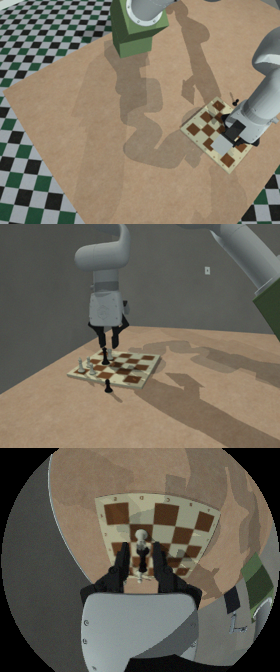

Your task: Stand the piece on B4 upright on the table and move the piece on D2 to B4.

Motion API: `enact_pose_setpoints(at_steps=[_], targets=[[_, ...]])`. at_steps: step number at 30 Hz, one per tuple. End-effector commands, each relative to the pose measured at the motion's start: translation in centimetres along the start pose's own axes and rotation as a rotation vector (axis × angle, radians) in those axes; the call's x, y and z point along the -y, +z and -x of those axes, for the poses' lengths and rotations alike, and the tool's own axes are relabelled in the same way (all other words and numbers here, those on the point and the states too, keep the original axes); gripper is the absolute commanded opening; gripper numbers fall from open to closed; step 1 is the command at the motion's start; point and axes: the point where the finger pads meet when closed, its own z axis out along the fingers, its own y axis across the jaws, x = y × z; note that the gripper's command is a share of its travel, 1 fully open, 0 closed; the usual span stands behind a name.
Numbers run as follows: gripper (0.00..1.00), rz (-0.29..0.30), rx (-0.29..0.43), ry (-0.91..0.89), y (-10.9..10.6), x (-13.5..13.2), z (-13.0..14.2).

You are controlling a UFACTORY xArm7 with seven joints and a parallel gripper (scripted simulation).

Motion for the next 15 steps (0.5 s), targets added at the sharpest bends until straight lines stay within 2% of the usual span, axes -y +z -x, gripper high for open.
enact_pose_setpoints(at_steps=[1, 15], targets=[[0.37, -0.002, 0.0, -0.001, -0.05, 0.09, 0.03], [0.37, -0.002, 0.0, -0.001, 0.16, 0.09, 0.03]])
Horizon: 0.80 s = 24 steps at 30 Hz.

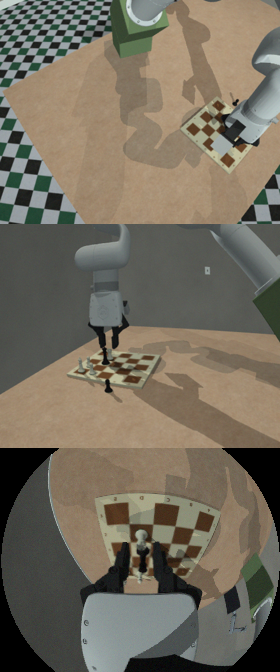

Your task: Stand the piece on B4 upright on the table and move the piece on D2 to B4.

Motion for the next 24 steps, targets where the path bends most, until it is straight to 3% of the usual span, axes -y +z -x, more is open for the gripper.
enact_pose_setpoints(at_steps=[1, 24], targets=[[0.37, -0.002, 0.0, -0.001, 0.2, 0.1, 0.0], [0.37, -0.002, 0.0, -0.001, 3.0, 0.1, 0.0]])
